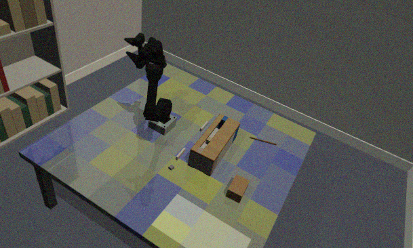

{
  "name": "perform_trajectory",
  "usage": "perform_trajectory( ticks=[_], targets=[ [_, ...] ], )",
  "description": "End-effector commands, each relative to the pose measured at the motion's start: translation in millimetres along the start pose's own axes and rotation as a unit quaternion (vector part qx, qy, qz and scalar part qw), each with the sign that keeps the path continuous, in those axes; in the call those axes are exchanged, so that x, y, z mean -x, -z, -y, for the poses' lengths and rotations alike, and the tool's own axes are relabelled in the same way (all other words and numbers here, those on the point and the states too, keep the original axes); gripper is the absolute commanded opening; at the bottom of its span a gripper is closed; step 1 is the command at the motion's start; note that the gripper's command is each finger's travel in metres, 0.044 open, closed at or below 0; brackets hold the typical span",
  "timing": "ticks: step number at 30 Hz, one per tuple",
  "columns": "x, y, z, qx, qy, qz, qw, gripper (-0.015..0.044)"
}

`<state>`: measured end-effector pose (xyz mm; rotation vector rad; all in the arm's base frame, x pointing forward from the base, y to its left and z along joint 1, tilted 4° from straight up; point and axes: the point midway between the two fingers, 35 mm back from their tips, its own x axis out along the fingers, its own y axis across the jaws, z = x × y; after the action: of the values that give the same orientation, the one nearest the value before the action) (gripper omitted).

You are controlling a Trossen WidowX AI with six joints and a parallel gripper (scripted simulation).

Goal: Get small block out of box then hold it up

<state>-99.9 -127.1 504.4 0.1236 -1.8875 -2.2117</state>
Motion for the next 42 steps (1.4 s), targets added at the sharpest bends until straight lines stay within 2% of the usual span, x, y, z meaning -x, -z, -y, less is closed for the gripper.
perform_trajectory(
  ticks=[1,5,13,19,25,29,33,37,42],
  targets=[
    [0,-1,0,0.001,0.000,0.003,1.000,0.0400],
    [-7,-34,3,0.025,0.005,0.063,0.998,0.0400],
    [-2,-155,28,0.096,0.083,0.256,0.958,0.0400],
    [38,-244,65,0.135,0.203,0.379,0.893,0.0400],
    [107,-307,111,0.146,0.350,0.457,0.805,0.0400],
    [162,-330,144,0.135,0.453,0.477,0.741,0.0400],
    [222,-337,179,0.108,0.559,0.464,0.678,0.0400],
    [281,-327,215,0.064,0.656,0.420,0.624,0.0400],
    [348,-292,257,-0.007,0.751,0.326,0.575,0.0400]
  ],
)
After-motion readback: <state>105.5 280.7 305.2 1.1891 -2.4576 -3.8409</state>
